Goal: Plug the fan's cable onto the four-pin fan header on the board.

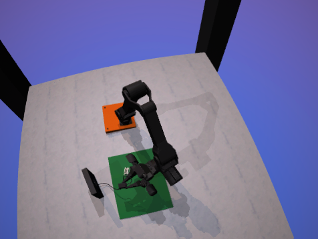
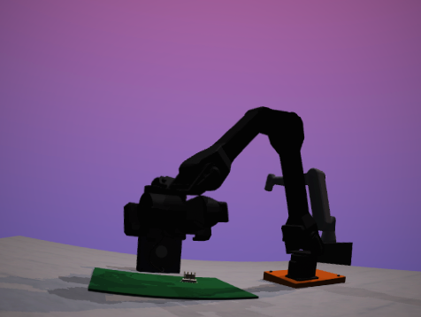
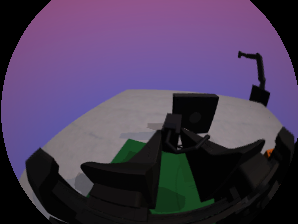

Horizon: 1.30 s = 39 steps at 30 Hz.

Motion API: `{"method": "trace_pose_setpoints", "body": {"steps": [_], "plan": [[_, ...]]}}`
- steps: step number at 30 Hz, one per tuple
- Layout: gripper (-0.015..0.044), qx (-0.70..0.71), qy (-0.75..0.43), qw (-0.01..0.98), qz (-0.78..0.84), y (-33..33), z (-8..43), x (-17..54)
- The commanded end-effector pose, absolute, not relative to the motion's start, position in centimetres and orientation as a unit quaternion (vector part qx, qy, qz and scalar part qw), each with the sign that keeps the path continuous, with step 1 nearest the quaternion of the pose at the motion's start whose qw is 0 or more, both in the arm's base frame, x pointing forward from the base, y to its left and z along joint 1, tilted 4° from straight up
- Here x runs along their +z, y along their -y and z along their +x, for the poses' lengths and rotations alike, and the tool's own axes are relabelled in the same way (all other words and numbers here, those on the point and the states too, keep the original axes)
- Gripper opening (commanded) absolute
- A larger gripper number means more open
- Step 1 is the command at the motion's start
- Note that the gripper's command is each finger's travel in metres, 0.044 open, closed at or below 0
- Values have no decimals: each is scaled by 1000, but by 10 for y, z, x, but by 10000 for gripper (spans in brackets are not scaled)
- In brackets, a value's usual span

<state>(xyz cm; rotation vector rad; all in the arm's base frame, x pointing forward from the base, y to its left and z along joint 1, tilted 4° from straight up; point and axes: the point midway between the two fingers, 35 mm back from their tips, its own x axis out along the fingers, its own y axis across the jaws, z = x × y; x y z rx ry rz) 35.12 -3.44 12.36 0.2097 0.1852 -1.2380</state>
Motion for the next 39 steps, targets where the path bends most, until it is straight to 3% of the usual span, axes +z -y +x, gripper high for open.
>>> {"method": "trace_pose_setpoints", "body": {"steps": [1, 39], "plan": [[0, -579, -86, 805, 98, 33, 352, 119], [0, -579, -87, 805, 98, 28, 353, 92]]}}
